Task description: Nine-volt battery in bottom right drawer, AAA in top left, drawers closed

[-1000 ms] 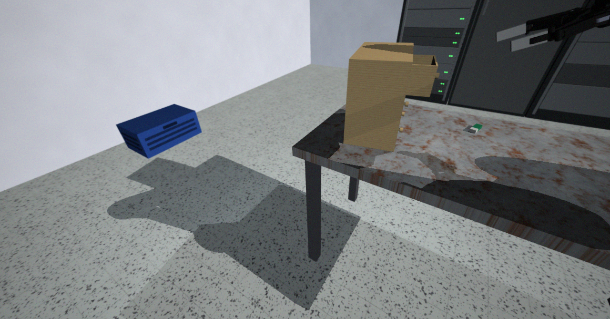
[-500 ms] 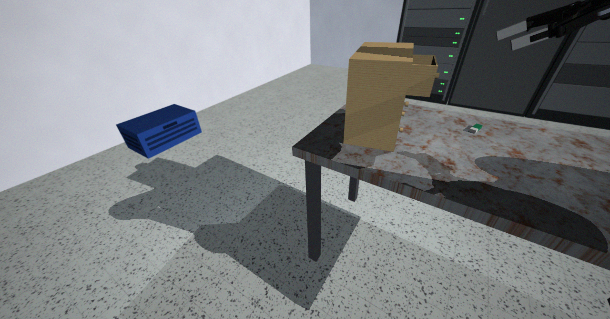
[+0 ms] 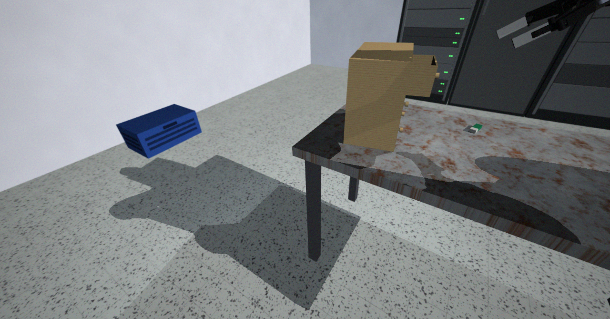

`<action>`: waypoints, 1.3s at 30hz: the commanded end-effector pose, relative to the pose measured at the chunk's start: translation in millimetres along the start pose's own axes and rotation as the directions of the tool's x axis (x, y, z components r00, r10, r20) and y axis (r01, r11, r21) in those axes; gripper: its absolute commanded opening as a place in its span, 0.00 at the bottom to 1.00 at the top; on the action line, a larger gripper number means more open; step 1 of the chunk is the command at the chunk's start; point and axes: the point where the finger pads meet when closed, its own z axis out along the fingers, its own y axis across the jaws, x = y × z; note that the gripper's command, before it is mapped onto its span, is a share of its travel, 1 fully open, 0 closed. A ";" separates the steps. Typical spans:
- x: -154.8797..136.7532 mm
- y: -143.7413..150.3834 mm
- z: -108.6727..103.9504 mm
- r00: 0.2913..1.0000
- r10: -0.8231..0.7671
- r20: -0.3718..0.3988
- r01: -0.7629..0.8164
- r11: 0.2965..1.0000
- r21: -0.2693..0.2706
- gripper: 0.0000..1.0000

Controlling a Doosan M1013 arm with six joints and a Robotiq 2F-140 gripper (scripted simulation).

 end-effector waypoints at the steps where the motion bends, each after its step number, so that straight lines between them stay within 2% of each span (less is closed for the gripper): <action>1: 2.9 -1.8 -1.1 0.994 0.008 0.112 -0.007 1.000 -0.012 1.00; 2: 2.9 -1.8 -1.1 0.994 0.008 0.112 -0.007 1.000 -0.012 1.00; 4: 4.3 -1.8 -2.0 0.987 0.008 0.162 -0.007 1.000 -0.012 1.00; 8: 8.1 -1.7 -4.6 0.954 0.010 0.299 -0.007 1.000 -0.012 1.00; 12: 12.7 -1.7 -7.6 0.891 0.012 0.454 -0.007 1.000 -0.012 1.00; 17: 17.6 -1.6 -10.9 0.795 0.013 0.606 -0.007 1.000 -0.012 1.00; 19: 17.6 -1.6 -10.9 0.795 0.013 0.606 -0.007 1.000 -0.012 1.00; 24: 21.5 -1.6 -13.6 0.699 0.014 0.715 -0.007 1.000 -0.013 1.00; 29: 24.3 -1.6 -15.4 0.623 0.014 0.782 -0.007 1.000 -0.013 1.00; 34: 25.9 -1.6 -16.5 0.575 0.014 0.818 -0.007 1.000 -0.012 1.00; 39: 26.4 -1.6 -16.8 0.561 0.014 0.828 -0.007 1.000 -0.013 1.00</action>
